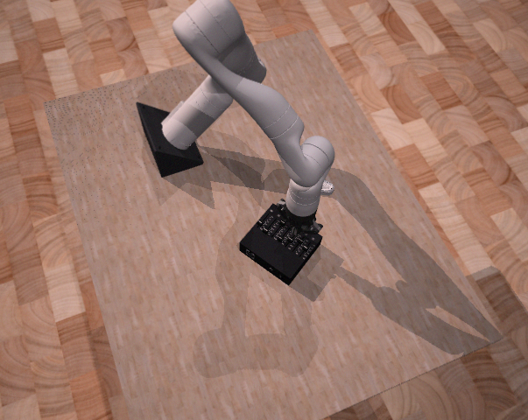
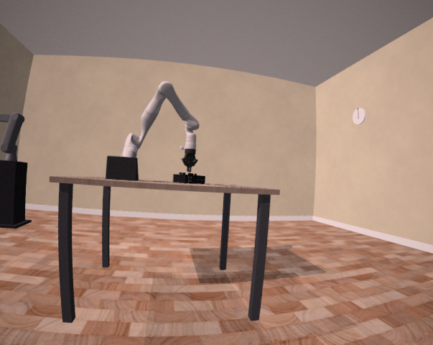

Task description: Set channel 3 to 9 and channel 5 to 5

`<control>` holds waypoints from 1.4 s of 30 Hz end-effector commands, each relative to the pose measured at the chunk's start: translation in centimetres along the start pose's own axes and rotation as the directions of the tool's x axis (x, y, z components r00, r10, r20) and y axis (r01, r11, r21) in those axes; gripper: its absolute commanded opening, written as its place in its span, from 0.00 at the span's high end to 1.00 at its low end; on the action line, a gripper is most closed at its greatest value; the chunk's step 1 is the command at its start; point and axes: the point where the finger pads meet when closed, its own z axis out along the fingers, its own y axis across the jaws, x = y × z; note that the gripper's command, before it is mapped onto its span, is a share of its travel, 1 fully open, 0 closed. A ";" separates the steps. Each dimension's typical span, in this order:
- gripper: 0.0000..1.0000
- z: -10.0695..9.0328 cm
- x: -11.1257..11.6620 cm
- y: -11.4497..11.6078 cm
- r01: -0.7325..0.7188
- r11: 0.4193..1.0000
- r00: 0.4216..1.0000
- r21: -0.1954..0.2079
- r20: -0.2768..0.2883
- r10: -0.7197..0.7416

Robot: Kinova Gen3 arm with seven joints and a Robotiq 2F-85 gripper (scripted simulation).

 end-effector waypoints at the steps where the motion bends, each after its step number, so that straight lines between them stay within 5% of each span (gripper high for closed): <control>1: 1.00 0.0 0.0 0.0 0.000 1.000 1.000 -0.001 0.001 0.000; 42: 1.00 1.2 0.0 0.0 0.000 1.000 1.000 -0.001 0.001 0.000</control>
